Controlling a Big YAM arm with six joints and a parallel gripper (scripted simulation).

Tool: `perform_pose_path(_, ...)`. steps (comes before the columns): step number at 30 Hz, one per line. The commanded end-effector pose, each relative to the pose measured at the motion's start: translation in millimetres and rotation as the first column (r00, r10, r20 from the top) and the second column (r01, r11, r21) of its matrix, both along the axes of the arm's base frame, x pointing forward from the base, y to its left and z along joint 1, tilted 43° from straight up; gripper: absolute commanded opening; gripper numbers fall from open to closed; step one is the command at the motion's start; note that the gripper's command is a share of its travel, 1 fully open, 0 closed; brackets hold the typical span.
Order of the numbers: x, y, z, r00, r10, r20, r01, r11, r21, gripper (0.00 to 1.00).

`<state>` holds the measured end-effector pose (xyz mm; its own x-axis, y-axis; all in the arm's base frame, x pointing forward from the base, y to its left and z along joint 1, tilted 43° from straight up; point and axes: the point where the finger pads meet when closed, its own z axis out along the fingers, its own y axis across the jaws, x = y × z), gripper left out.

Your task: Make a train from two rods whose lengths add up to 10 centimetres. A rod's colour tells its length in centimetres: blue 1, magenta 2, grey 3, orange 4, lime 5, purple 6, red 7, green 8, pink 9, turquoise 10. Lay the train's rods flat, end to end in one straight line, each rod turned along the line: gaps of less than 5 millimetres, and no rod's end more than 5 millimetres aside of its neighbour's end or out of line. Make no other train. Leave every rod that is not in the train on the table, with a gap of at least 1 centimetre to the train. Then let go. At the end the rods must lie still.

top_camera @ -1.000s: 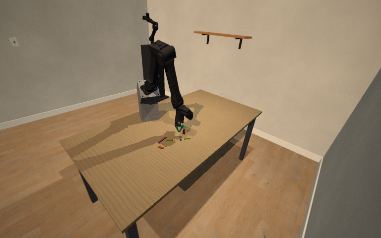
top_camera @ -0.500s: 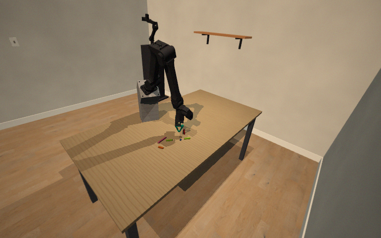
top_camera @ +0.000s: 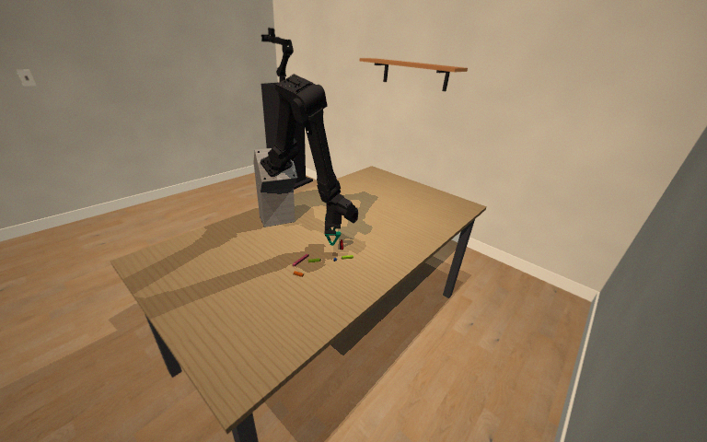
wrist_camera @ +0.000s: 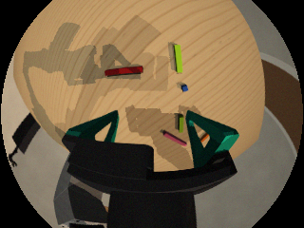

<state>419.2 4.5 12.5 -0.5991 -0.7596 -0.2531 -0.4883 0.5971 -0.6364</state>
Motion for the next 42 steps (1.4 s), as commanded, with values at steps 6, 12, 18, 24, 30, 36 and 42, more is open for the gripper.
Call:
perform_pose_path(6, 4.5, -1.6, 5.8, 1.0, -0.014, 0.024, 0.013, 1.0, 0.01, 1.0)
perform_pose_path(12, 4.5, -1.6, 5.8, 1.0, -0.014, 0.024, 0.013, 1.0, 0.01, 1.0)
perform_pose_path(18, 4.5, -1.6, 5.8, 1.0, -0.014, 0.024, 0.013, 1.0, 0.01, 1.0)
perform_pose_path(24, 4.5, -1.6, 5.8, 1.0, -0.014, 0.024, 0.013, 1.0, 0.01, 1.0)
perform_pose_path(30, 4.9, -2.1, 6.3, 0.999, -0.023, 0.027, 0.022, 1.0, 0.018, 1.0)
perform_pose_path(36, 5.8, -3.9, 9.5, 0.994, -0.101, 0.044, 0.097, 0.991, 0.087, 1.0)
perform_pose_path(42, 8.1, -6.1, 11.4, 0.972, -0.223, 0.067, 0.206, 0.959, 0.194, 1.0)
